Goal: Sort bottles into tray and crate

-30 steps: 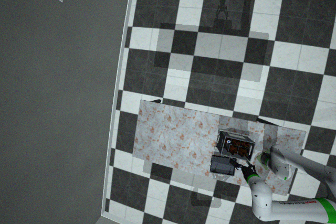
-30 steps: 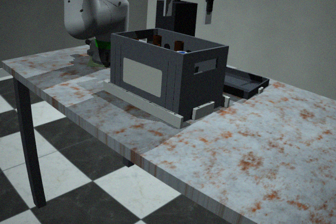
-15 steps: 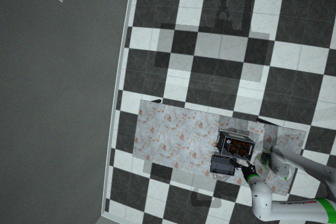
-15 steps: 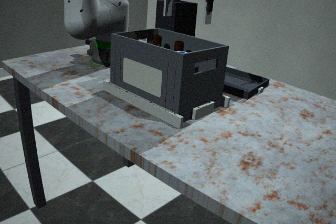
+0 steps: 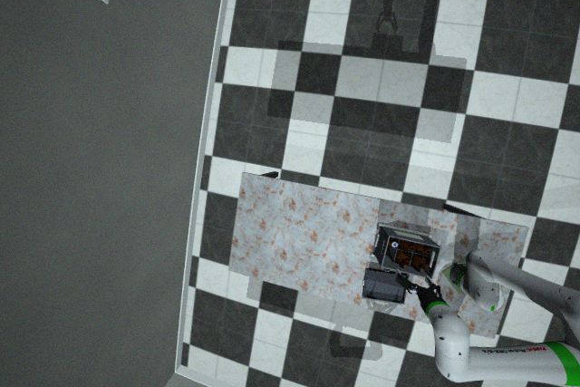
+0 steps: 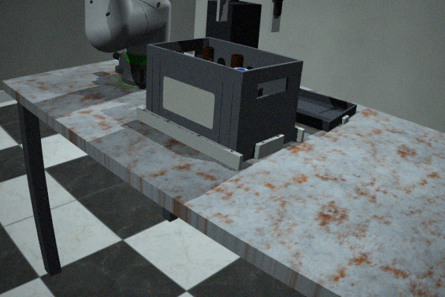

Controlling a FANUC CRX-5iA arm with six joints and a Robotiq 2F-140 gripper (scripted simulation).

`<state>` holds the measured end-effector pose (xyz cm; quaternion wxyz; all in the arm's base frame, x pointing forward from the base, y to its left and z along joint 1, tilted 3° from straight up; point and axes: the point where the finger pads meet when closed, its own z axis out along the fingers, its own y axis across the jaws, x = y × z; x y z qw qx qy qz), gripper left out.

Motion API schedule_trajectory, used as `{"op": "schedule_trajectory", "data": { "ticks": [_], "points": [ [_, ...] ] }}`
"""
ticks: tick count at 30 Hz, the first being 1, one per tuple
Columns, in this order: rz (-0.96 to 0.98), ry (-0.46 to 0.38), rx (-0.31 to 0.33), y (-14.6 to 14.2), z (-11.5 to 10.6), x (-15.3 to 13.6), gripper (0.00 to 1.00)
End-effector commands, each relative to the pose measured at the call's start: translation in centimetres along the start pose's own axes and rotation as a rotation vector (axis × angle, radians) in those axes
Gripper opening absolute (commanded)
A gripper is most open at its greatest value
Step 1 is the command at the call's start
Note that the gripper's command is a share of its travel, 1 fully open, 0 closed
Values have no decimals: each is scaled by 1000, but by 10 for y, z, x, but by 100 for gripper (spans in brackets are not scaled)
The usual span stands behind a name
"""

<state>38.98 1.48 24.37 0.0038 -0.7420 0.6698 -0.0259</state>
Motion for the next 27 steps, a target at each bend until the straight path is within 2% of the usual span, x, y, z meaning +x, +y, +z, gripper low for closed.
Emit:
{"op": "schedule_trajectory", "data": {
  "ticks": [1,11,12,27],
  "points": [
    [0,0,0,0,0,0,100],
    [0,0,0,0,0,0,100],
    [-13,0,0,-3,0,2,38],
    [-192,0,0,-36,3,35,38]
  ]
}}
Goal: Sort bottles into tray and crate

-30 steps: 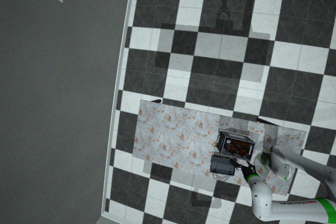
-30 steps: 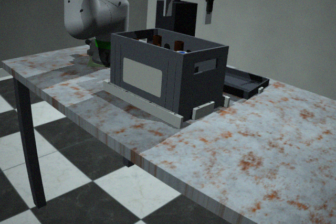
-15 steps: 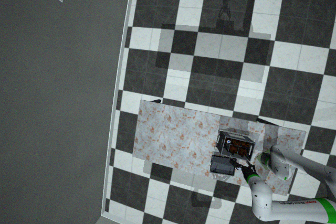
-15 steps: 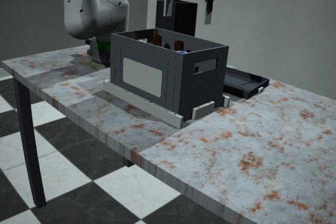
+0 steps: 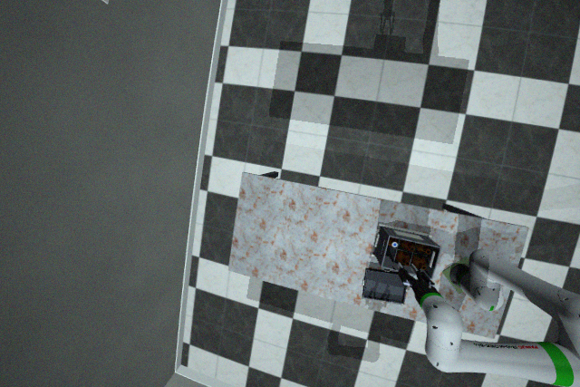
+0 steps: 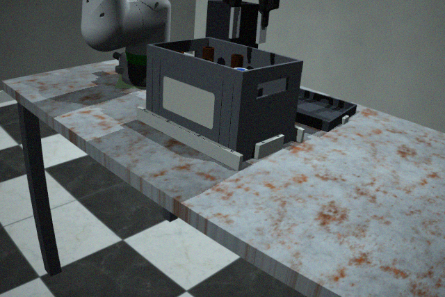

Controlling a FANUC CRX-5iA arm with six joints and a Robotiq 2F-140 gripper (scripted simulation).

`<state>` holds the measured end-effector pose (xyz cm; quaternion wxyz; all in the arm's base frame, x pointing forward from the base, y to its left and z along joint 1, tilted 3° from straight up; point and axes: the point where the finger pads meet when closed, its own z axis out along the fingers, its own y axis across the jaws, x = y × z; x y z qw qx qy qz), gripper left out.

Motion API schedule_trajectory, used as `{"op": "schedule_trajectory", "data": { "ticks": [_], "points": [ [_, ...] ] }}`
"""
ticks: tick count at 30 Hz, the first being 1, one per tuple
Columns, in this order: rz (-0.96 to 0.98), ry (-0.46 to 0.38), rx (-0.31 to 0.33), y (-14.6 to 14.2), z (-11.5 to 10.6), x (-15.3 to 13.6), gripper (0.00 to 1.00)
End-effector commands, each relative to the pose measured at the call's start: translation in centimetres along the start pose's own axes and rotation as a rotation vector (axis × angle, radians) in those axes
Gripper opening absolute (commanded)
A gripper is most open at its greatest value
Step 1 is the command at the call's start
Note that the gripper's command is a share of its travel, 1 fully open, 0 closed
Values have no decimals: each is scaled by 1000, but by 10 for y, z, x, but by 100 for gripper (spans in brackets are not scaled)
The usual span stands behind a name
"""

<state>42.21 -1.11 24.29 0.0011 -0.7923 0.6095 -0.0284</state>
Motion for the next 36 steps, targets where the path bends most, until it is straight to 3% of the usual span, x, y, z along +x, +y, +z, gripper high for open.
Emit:
{"op": "schedule_trajectory", "data": {
  "ticks": [1,33,36],
  "points": [
    [-35,-4,-1,-6,0,7,38],
    [-373,0,1,-44,8,87,38],
    [-364,4,2,-41,8,83,38]
  ]
}}
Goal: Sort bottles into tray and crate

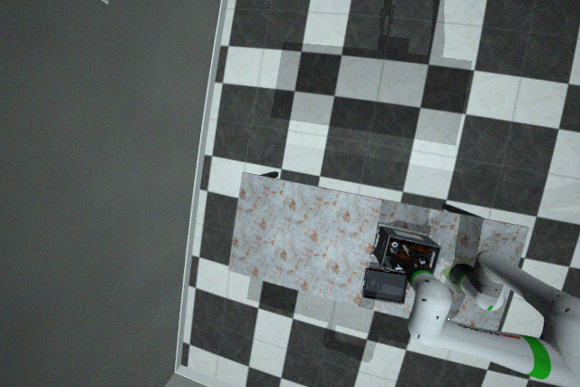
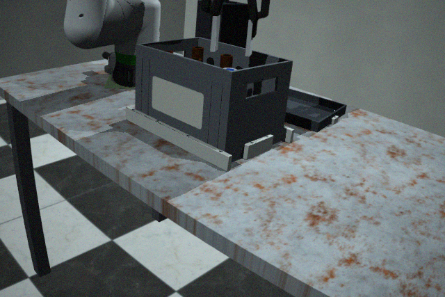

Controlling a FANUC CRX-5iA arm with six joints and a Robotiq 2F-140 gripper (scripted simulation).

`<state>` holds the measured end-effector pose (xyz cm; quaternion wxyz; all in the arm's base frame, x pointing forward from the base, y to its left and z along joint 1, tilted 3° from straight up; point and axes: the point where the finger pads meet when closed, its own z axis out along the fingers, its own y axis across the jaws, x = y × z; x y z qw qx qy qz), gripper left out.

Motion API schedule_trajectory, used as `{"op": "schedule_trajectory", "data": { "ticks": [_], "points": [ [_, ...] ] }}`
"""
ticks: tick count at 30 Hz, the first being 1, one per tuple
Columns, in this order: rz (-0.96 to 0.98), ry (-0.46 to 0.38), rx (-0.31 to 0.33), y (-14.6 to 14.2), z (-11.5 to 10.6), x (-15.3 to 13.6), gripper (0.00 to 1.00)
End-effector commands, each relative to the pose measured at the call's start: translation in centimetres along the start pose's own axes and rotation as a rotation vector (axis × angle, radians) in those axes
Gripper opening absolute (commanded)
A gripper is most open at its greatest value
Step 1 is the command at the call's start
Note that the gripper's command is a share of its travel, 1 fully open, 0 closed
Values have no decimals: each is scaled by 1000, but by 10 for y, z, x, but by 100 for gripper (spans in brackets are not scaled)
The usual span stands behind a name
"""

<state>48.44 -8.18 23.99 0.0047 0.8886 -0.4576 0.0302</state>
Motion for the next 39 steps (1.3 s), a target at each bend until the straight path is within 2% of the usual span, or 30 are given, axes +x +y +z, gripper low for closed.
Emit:
{"op": "schedule_trajectory", "data": {
  "ticks": [1,14,33,39],
  "points": [
    [-16,0,0,0,0,-1,38],
    [-183,-5,0,-1,0,9,38],
    [-268,-8,1,-1,-2,9,38],
    [-264,-8,1,-1,9,9,38]
  ]
}}
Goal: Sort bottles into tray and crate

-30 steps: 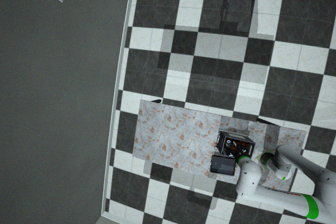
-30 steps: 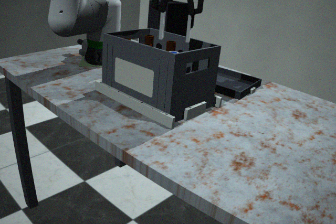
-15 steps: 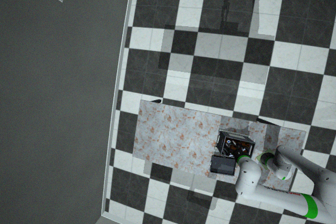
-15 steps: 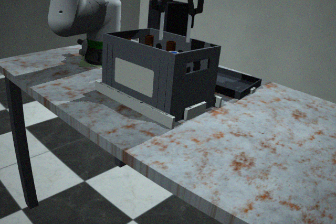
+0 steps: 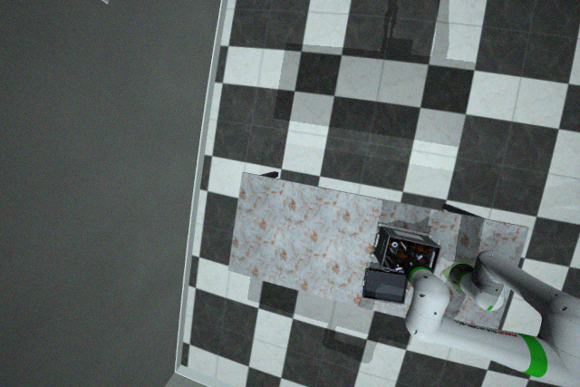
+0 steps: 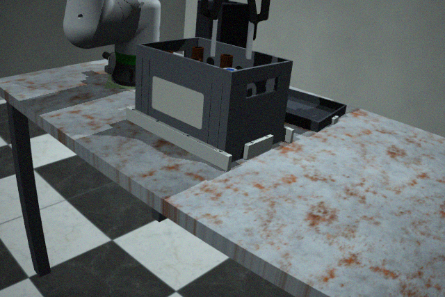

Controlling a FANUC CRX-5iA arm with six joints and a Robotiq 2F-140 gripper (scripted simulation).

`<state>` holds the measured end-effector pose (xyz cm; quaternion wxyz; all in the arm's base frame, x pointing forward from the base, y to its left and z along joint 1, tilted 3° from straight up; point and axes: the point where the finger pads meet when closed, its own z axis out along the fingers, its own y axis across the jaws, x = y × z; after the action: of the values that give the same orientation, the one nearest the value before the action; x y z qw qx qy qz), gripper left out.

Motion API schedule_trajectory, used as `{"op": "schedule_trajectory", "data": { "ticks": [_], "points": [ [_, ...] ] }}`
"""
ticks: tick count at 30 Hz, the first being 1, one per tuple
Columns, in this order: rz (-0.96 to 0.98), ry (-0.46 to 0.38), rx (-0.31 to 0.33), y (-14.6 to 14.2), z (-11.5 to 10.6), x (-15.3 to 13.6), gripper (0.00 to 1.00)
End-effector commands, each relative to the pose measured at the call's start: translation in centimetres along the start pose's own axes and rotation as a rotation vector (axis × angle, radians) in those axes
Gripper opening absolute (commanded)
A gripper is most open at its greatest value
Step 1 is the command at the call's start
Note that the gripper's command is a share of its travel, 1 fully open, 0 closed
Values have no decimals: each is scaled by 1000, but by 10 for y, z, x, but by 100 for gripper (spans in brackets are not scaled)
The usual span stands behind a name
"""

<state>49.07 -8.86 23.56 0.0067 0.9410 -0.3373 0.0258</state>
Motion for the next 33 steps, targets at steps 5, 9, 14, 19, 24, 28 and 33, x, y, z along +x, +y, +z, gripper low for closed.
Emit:
{"op": "schedule_trajectory", "data": {
  "ticks": [5,9,14,19,24,28,33],
  "points": [
    [-3,0,0,0,13,0,38],
    [-5,0,0,0,20,0,38],
    [-5,0,0,0,23,0,38],
    [-5,0,0,0,30,0,38],
    [-5,0,0,0,36,0,38],
    [-5,0,0,0,39,0,38],
    [-5,0,0,0,44,0,38]
  ]
}}
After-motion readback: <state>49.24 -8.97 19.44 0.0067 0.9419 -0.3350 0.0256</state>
